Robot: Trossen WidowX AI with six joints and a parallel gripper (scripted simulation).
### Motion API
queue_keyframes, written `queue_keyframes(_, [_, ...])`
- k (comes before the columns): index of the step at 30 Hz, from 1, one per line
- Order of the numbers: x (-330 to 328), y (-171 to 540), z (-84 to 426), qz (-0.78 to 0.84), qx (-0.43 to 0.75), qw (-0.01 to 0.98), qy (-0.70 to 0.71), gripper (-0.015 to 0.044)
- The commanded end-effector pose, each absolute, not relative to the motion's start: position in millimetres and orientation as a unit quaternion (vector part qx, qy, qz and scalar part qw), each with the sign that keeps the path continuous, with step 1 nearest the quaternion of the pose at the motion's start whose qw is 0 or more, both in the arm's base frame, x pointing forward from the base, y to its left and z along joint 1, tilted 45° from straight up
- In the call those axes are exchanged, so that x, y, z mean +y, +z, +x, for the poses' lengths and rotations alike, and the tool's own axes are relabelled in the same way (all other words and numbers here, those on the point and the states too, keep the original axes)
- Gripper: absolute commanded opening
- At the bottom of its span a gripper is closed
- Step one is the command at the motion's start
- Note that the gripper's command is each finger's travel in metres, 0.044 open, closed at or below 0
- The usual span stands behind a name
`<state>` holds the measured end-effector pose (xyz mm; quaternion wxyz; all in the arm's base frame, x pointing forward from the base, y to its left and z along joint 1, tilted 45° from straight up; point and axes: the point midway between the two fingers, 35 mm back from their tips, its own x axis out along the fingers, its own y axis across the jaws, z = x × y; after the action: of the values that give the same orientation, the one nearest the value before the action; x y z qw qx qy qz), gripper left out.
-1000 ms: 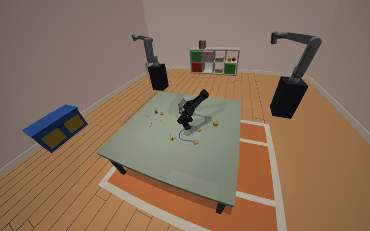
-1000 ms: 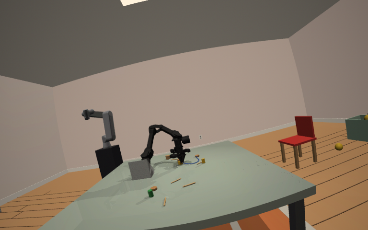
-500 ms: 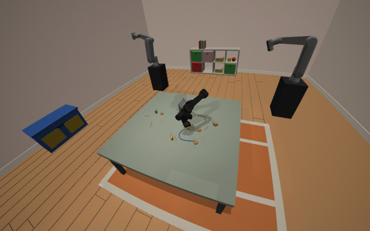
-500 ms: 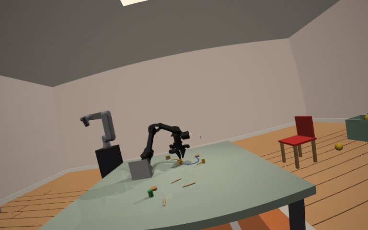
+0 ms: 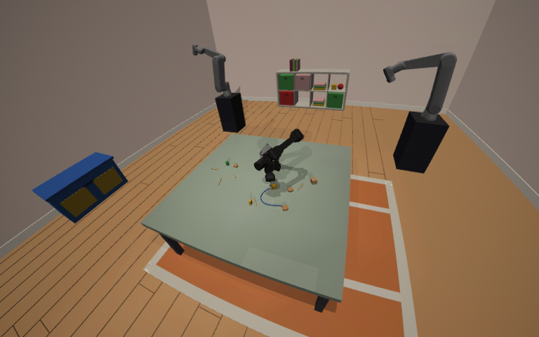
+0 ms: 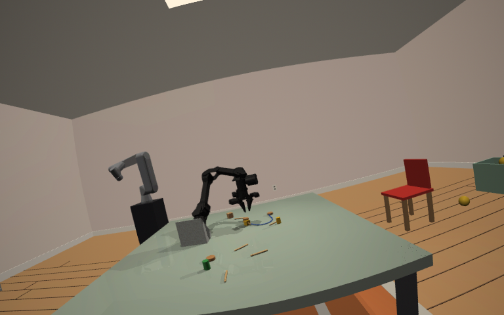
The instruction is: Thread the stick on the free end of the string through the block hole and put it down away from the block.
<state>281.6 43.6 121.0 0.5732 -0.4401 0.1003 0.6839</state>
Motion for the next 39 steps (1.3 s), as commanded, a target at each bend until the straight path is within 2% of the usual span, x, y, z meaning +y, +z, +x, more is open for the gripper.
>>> queue_keyframes(1, [48,126,276,-0.32,0.231,0.648,0.652,0.0124])
queue_keyframes(6, [52,131,270,-0.157,0.378,0.705,0.58,0.0124])
queue_keyframes(11, [57,135,265,0.005,0.498,0.721,0.482,0.0124])
queue_keyframes(25, [64,142,255,0.252,0.634,0.674,0.283,0.0124])
queue_keyframes(39, [69,148,246,0.469,0.693,0.545,0.049,0.0124])
